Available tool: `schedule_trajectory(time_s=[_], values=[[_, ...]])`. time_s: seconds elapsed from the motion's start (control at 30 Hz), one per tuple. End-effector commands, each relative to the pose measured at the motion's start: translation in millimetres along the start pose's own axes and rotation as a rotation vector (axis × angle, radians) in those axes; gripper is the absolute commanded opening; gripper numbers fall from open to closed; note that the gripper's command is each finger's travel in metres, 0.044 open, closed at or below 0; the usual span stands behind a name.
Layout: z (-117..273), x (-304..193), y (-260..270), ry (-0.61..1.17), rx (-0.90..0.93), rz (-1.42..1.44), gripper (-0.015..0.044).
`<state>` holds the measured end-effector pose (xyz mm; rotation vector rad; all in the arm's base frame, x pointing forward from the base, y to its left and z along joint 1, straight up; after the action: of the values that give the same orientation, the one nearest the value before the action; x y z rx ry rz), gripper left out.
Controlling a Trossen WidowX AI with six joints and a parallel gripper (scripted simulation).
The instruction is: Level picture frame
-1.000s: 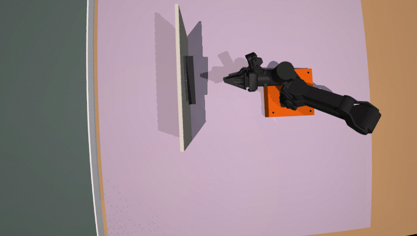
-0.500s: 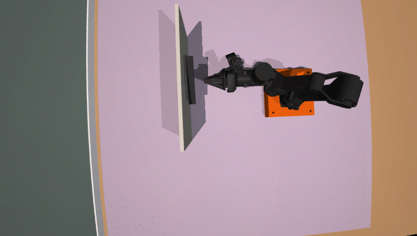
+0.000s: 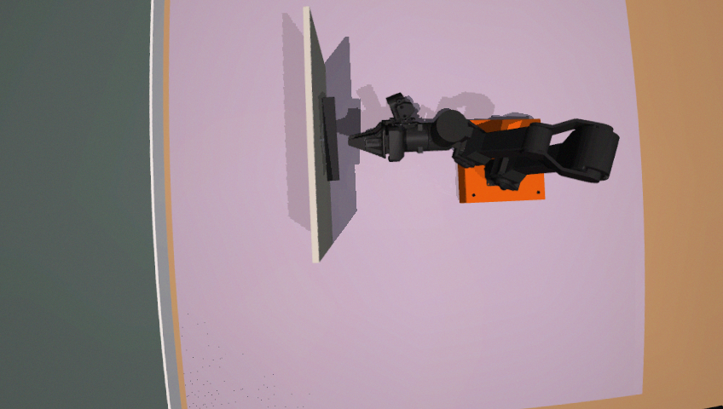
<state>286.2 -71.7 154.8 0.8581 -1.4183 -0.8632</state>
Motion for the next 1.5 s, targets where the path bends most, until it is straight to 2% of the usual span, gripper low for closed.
schedule_trajectory(time_s=[0.0, 0.93, 1.47], values=[[-0.5, -0.1, -1.4, -0.003, -0.005, -0.006, 0.0260], [-39.2, 0.3, -0.9, -0.004, -0.002, -0.006, 0.0260], [-40.3, 0.2, -0.9, -0.004, -0.002, -0.006, 0.0260]])
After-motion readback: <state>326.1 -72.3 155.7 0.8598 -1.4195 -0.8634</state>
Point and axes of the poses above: the point midway between the two fingers, 35 mm back from their tips, its own z axis back along the fingers, its own y axis across the jaws, x = y × z, the point moved 4 cm from there along z, back along the fingers, and after that the axes turned 9 degrees about z, right-handed, at the moved point
